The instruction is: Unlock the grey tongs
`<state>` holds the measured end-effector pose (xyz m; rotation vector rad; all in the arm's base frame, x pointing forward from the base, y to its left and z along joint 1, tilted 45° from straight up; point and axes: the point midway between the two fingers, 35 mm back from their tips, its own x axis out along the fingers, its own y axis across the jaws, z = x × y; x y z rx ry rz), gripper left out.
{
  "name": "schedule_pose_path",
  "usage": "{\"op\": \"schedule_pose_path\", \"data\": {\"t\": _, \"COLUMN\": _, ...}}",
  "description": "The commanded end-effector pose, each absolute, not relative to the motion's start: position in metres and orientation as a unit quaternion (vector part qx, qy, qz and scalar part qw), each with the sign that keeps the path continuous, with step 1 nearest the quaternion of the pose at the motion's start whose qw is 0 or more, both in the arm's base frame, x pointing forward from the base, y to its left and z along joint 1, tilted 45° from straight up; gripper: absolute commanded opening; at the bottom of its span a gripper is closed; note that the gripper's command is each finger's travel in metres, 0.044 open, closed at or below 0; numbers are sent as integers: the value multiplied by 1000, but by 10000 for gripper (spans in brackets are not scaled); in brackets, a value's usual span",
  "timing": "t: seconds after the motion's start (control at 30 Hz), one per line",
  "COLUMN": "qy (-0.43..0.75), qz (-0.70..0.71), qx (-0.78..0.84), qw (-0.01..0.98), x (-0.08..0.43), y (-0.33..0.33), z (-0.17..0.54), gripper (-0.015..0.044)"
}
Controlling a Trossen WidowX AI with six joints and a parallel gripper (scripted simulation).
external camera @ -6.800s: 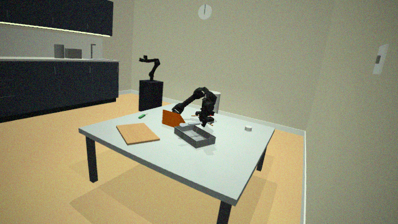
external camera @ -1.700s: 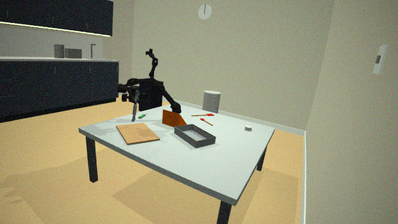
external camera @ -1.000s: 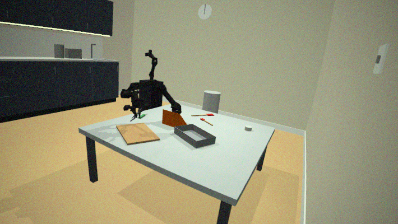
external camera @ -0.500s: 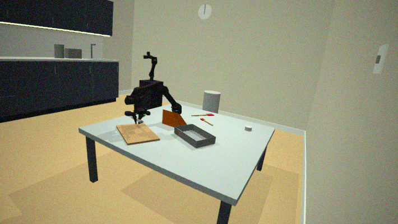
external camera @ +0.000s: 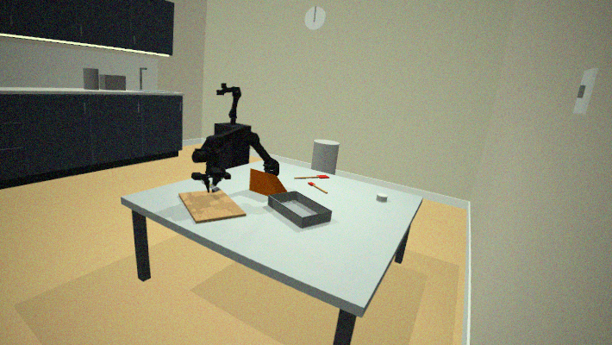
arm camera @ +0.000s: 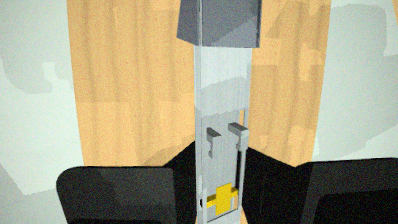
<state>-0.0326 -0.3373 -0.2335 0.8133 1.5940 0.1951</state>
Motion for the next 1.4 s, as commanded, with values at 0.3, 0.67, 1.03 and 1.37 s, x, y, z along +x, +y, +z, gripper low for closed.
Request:
{"op": "schedule_pose_path", "data": {"t": 0.3, "qy": 696, "qz": 82, "qx": 353, "qw": 620, "x": -34, "y": -323, "z": -248, "gripper": -150}}
{"op": "schedule_pose_path", "data": {"t": 0.67, "qy": 694, "qz": 82, "qx": 354, "qw": 621, "x": -33, "y": -320, "z": -252, "gripper": -71}}
{"op": "schedule_pose_path", "data": {"t": 1.03, "qy": 694, "qz": 82, "qx": 354, "qw": 621, "x": -33, "y": -320, "z": -252, "gripper": 217}}
{"op": "schedule_pose_path", "data": {"t": 1.37, "qy": 694, "qz": 82, "qx": 354, "qw": 621, "x": -33, "y": -320, "z": -252, "gripper": 440}}
